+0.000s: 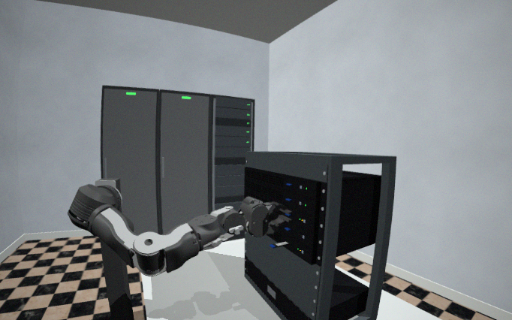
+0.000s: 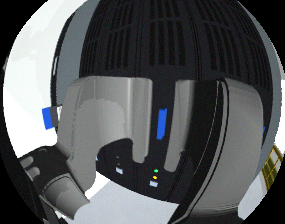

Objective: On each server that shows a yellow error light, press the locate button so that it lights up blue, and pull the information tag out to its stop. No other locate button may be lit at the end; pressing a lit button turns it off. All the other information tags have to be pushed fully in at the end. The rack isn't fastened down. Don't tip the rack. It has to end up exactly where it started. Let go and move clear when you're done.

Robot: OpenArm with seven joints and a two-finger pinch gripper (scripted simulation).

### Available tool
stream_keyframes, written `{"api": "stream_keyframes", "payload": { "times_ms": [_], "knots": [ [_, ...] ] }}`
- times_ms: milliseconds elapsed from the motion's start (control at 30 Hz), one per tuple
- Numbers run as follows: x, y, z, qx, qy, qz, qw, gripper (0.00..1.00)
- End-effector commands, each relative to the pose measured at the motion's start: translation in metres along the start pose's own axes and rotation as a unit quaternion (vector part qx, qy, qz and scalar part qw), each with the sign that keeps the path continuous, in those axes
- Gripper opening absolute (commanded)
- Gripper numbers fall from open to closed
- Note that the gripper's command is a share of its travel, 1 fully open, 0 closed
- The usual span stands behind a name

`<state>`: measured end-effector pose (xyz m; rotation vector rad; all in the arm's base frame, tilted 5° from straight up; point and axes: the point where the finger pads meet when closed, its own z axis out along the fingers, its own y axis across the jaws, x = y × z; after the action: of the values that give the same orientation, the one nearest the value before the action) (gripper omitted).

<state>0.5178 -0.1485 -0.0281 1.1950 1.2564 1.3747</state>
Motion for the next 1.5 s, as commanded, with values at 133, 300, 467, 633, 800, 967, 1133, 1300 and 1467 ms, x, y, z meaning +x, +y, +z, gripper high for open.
{"api": "stream_keyframes", "payload": {
  "times_ms": [133,300,467,633,800,967,1133,1300,1467],
  "knots": [
    [-0.0009,0.0004,-0.0001,-0.002,0.0,0.0,1.0,0.1],
    [-0.0009,0.0004,-0.0001,-0.002,0.0,0.0,1.0,0.1],
    [-0.0011,0.0001,-0.0002,-0.002,0.0,0.0,1.0,0.1],
    [-0.0018,-0.001,-0.0003,-0.002,-0.001,0.0,1.0,0.1],
    [-0.0018,-0.0009,-0.0004,-0.002,0.0,0.0,1.0,0.1],
    [-0.0018,-0.0009,-0.0004,-0.002,0.0,0.0,1.0,0.1],
    [-0.0018,-0.0009,-0.0004,-0.002,0.0,0.0,1.0,0.1],
    [-0.0023,-0.0017,0.0046,-0.001,-0.001,0.0,1.0,0.1],
    [-0.0018,-0.001,0.0075,-0.002,0.0,0.0,1.0,0.1]
  ]
}}
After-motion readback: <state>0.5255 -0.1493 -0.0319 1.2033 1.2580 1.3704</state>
